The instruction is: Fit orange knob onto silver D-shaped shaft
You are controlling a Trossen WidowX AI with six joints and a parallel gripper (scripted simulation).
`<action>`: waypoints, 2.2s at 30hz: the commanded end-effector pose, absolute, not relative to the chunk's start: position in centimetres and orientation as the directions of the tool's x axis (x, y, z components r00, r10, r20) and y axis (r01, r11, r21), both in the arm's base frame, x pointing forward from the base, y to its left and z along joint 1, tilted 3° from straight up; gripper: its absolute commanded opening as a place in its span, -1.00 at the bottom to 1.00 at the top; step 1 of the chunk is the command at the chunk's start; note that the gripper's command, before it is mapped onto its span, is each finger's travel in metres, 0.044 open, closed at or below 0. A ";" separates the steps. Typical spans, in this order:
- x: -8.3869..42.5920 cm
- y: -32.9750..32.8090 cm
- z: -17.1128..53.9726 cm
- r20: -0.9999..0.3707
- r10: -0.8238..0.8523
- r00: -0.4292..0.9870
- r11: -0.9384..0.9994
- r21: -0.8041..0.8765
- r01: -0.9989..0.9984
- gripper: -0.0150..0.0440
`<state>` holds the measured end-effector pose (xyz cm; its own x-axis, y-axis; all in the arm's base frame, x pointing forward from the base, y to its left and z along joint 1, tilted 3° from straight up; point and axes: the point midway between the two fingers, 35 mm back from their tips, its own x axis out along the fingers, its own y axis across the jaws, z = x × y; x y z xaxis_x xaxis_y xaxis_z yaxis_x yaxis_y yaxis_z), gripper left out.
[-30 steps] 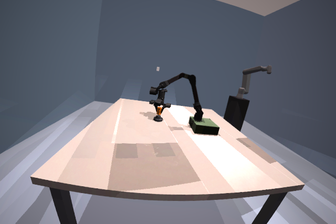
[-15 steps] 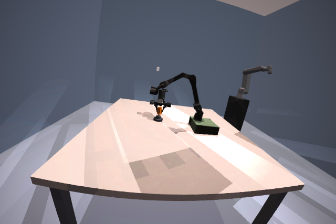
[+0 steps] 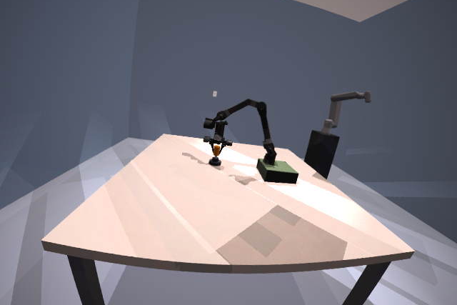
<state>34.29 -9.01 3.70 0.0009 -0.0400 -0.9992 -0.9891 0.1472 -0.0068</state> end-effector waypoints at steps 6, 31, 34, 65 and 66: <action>34.1 -9.0 3.5 -0.999 -0.042 0.000 0.143 -0.006 -0.990 -0.49; 34.2 -9.0 3.9 -0.999 -0.042 0.000 -0.066 0.003 -0.998 -0.49; 34.4 -9.1 3.7 -0.999 -0.042 0.000 -0.066 0.003 -0.998 -0.49; 33.7 -8.9 3.3 -0.999 -0.042 -0.001 -0.066 0.003 -0.998 -0.49; 33.7 -8.9 3.3 -0.999 -0.042 -0.001 -0.066 0.003 -0.998 -0.49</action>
